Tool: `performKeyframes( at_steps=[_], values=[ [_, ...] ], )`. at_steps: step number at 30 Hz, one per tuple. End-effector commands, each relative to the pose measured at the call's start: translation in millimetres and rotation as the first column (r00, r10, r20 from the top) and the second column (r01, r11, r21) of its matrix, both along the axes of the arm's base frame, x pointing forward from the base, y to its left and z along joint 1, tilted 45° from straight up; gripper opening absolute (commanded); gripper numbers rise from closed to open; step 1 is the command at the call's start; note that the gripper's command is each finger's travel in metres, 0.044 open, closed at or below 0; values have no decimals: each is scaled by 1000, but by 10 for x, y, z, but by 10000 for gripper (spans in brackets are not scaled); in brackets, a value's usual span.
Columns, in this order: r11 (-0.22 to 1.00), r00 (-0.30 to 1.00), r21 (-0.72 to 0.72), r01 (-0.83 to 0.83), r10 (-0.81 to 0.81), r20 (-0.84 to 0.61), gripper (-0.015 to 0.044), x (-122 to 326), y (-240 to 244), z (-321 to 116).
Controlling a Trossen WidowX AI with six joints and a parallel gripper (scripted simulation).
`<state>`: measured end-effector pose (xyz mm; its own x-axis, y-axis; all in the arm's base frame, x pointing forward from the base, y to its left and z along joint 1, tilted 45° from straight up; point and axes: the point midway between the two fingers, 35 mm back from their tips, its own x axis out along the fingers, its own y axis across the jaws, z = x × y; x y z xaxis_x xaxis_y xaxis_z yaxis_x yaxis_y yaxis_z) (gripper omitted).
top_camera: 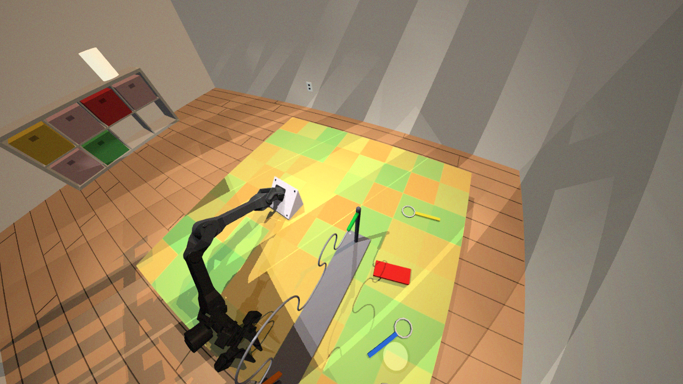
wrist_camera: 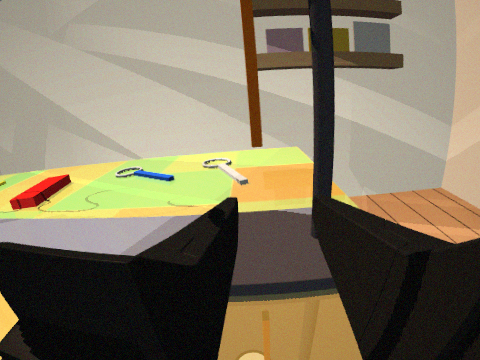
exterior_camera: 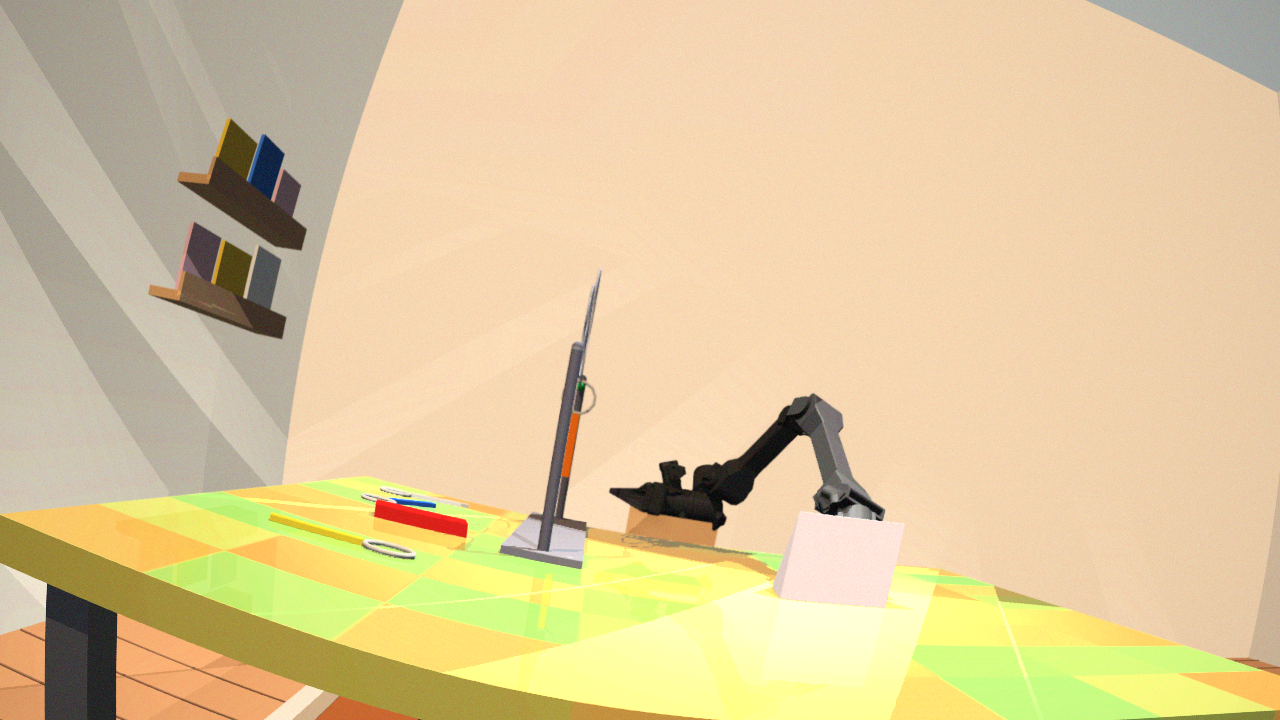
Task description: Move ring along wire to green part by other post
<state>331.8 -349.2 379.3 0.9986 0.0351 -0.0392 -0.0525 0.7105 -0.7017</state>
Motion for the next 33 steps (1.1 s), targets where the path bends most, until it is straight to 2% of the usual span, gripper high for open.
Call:
performKeyframes(
  at_steps=[1, 5, 12, 33],
  values=[
    [999, 1000, -47, 7, -8, -12, 160, -26, -95, -151],
    [999, 1000, -47, 7, -7, -12, 160, 24, -67, -121],
    [999, 1000, -44, 7, -7, -7, 160, 476, 256, 179],
    [999, 1000, -44, 7, -7, -6, 160, 710, 255, 184]
  ],
)
